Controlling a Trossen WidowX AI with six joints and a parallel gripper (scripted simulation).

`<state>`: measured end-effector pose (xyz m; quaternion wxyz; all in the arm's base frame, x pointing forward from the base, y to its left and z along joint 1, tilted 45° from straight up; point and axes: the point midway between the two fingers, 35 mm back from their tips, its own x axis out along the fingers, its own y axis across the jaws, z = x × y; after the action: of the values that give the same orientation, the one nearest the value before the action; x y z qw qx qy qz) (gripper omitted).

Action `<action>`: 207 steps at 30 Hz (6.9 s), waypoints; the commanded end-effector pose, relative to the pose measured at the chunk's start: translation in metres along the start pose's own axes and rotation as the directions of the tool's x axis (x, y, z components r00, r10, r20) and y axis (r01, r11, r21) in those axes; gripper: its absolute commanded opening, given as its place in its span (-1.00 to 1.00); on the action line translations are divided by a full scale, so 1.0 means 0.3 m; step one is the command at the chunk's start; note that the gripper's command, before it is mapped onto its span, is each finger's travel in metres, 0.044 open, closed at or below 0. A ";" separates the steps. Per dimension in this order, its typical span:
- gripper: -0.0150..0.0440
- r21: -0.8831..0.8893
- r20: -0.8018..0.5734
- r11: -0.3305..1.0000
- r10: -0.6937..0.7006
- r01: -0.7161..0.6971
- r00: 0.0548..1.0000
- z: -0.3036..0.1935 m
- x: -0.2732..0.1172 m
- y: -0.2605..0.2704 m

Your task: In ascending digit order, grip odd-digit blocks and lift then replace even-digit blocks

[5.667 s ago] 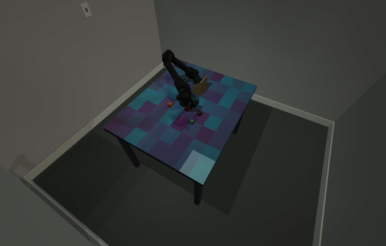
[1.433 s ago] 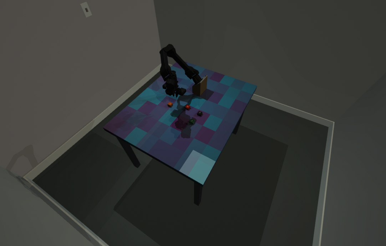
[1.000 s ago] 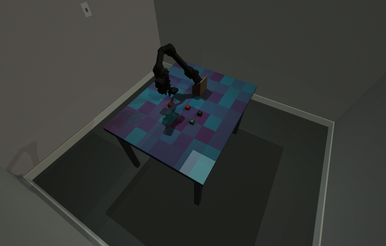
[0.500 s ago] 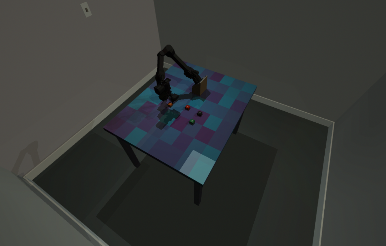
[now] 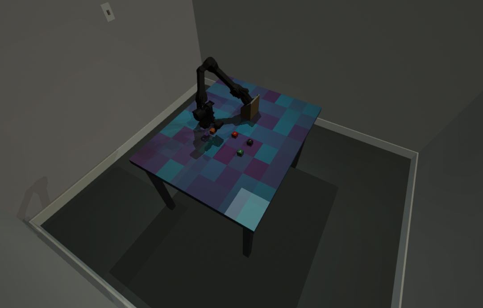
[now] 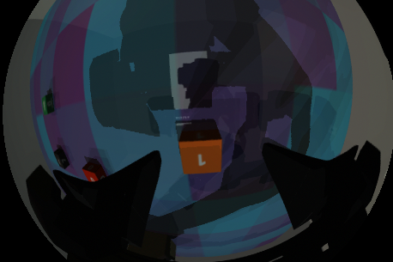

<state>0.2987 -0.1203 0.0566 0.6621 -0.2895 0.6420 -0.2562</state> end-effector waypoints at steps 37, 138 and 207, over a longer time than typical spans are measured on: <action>0.45 -0.009 -0.010 1.000 -0.003 0.003 1.000 -0.008 0.046 0.003; 0.86 -0.003 -0.004 1.000 0.012 -0.012 1.000 0.230 0.023 0.930; -0.08 -0.003 -0.004 1.000 0.012 -0.012 1.000 0.229 0.036 0.930</action>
<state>0.3607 0.0772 -0.1438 0.6658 -0.2831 0.6432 -0.2508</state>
